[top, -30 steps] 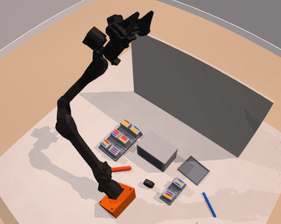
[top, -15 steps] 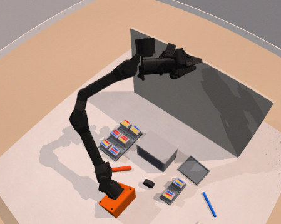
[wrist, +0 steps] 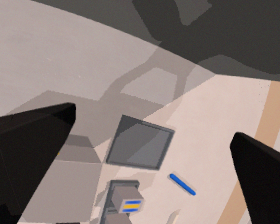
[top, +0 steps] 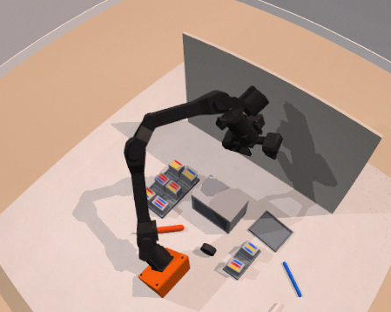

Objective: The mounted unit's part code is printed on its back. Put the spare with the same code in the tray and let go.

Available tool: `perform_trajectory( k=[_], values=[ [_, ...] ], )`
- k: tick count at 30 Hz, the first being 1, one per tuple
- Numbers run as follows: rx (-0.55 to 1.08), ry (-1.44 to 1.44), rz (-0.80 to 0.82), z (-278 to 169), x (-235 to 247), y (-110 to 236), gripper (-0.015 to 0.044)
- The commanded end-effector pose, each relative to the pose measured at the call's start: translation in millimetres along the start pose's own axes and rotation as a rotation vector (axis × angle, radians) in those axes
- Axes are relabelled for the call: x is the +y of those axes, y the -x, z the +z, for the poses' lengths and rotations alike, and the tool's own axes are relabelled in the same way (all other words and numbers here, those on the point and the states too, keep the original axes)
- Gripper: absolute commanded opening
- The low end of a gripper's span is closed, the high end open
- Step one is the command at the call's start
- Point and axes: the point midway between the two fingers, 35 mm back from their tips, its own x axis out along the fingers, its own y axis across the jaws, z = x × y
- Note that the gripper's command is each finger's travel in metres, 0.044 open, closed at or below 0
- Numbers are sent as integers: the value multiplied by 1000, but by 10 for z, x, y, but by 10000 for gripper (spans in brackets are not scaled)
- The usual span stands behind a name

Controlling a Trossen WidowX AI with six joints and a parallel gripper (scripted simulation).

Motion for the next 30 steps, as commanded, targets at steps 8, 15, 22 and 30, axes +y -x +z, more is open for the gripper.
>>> perform_trajectory(
  k=[8,15,22,30],
  values=[
    [271,-169,476,-482,766,-369,440],
    [271,-169,476,-482,766,-369,440],
    [271,-169,476,-482,766,-369,440],
    [323,-457,419,-969,222,-424,440]
  ],
)
